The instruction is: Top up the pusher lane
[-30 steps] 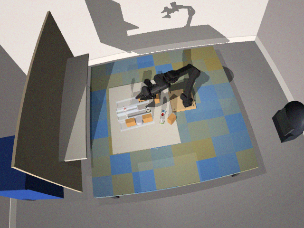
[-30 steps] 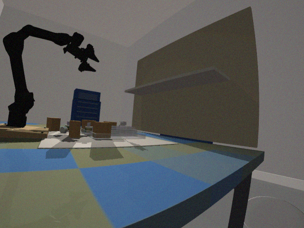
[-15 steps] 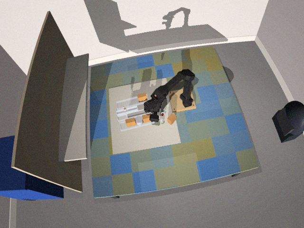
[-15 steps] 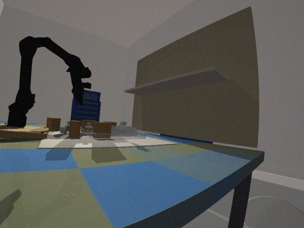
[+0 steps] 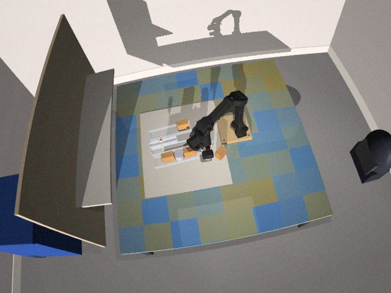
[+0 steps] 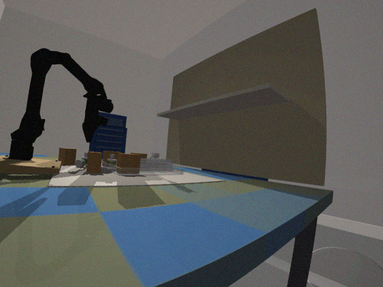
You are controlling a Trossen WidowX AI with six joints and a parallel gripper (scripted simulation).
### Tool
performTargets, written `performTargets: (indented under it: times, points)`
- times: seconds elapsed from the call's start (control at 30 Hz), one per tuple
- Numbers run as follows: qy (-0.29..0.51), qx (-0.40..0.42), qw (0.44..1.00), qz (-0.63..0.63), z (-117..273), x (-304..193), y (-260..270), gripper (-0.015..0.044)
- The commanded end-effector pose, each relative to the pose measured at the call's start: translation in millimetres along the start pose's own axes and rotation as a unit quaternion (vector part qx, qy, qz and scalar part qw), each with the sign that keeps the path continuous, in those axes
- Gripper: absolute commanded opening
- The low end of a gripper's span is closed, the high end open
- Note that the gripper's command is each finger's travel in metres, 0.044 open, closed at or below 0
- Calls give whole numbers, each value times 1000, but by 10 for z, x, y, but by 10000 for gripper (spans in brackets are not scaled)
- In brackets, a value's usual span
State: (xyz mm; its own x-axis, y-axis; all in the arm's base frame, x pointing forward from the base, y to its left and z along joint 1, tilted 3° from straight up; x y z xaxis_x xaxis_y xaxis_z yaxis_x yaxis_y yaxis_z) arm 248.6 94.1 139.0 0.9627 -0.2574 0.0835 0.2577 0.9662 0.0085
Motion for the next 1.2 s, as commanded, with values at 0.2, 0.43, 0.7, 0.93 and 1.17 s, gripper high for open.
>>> performTargets:
  times: [0.2,0.43,0.7,0.93,1.17]
  points:
    - [7,-2,1000,4,-287,-43,10,440]
    - [7,-2,1000,4,-419,-50,11,440]
    - [7,-2,1000,4,-546,-47,7,440]
    - [7,-2,1000,4,-661,-47,8,440]
    - [7,-2,1000,4,-775,-51,6,440]
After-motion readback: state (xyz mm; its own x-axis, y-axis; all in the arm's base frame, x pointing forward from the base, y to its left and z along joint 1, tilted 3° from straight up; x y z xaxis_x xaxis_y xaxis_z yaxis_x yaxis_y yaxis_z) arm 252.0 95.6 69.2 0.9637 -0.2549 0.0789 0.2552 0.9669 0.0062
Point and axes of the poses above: the point midway between the two fingers, 35 mm back from their tips, its own z axis back along the fingers, its own y axis across the jaws, x = y × z, the point moved 1 cm from there along z, back along the fingers, and after that the axes turned 8 degrees about -z, right-handed, at the moved point
